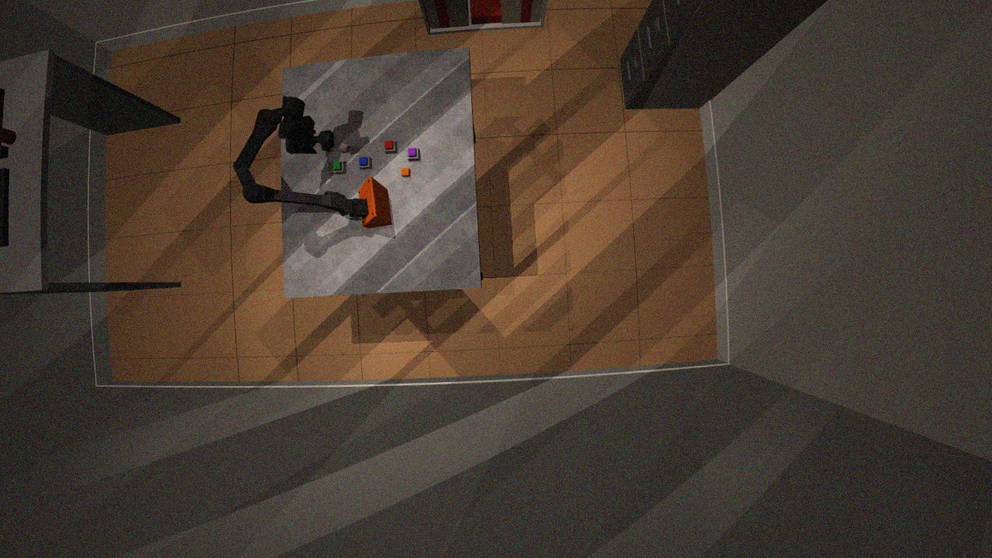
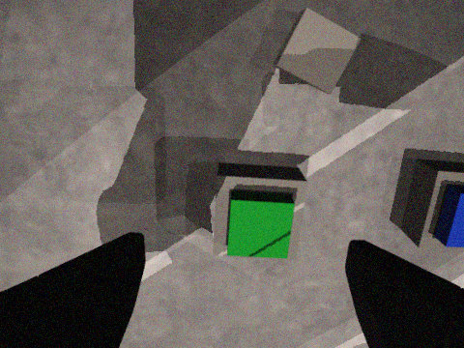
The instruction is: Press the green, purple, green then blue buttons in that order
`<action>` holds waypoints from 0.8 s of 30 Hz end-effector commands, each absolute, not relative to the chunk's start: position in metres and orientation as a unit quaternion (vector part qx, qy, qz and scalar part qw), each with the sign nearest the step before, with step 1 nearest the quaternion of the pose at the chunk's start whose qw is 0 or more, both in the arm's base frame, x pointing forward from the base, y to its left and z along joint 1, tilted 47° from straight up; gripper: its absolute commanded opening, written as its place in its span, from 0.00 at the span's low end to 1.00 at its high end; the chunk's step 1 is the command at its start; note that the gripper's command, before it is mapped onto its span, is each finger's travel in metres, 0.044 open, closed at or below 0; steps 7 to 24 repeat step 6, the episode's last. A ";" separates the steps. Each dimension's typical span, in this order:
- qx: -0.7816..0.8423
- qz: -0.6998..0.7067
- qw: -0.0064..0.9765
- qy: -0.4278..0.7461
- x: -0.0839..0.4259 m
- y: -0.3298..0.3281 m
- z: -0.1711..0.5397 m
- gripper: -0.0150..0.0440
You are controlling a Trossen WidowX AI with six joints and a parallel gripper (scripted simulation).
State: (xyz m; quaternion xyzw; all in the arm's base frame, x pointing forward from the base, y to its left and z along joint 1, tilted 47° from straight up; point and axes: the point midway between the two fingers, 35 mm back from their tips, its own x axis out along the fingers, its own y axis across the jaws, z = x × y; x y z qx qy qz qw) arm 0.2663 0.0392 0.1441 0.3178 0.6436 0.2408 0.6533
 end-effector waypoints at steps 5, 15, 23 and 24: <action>0.332 0.235 0.647 0.645 0.262 0.054 0.179 0.93; 0.332 0.235 0.647 0.645 0.262 0.054 0.179 0.93; 0.332 0.235 0.647 0.645 0.262 0.054 0.179 0.93; 0.332 0.235 0.647 0.645 0.262 0.054 0.179 0.93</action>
